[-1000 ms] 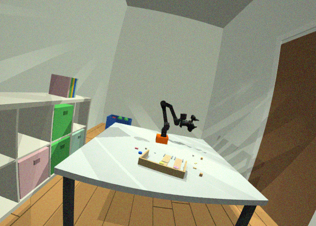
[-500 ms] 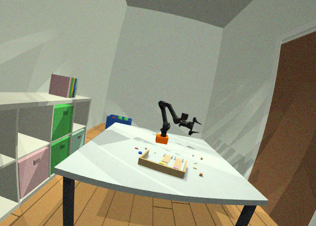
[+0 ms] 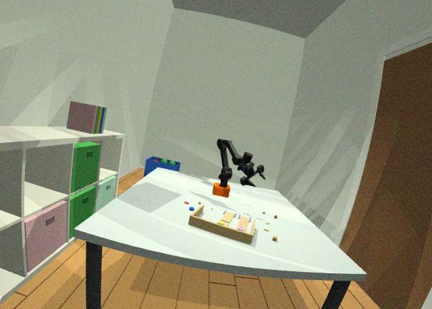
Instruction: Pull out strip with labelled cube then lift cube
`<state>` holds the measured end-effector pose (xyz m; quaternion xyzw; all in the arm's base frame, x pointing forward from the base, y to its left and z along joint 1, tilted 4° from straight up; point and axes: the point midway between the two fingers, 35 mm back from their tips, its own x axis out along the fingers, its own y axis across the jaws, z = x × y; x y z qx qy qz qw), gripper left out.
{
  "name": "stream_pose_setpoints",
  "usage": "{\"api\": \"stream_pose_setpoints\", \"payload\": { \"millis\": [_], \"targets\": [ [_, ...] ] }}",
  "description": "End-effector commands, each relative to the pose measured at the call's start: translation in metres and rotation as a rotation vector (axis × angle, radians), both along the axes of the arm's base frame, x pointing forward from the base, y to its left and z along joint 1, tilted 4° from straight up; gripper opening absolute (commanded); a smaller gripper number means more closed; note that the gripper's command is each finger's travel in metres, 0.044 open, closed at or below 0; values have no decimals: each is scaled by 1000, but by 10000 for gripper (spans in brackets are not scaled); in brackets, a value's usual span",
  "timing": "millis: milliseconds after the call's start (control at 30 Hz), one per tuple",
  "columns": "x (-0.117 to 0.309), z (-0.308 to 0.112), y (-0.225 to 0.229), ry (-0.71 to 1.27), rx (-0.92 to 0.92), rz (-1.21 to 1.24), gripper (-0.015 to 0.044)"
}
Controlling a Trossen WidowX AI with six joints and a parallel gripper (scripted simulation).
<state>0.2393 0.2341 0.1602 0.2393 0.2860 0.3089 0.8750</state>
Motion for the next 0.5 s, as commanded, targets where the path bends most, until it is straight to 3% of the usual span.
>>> {"api": "stream_pose_setpoints", "payload": {
  "millis": [0, 267, 467],
  "targets": [
    [39, -1, -69, -114, -302, -156, 400],
    [57, -2, -161, -134, -703, -278, 400],
    [57, -2, -163, -133, -713, -280, 400]
  ]
}}
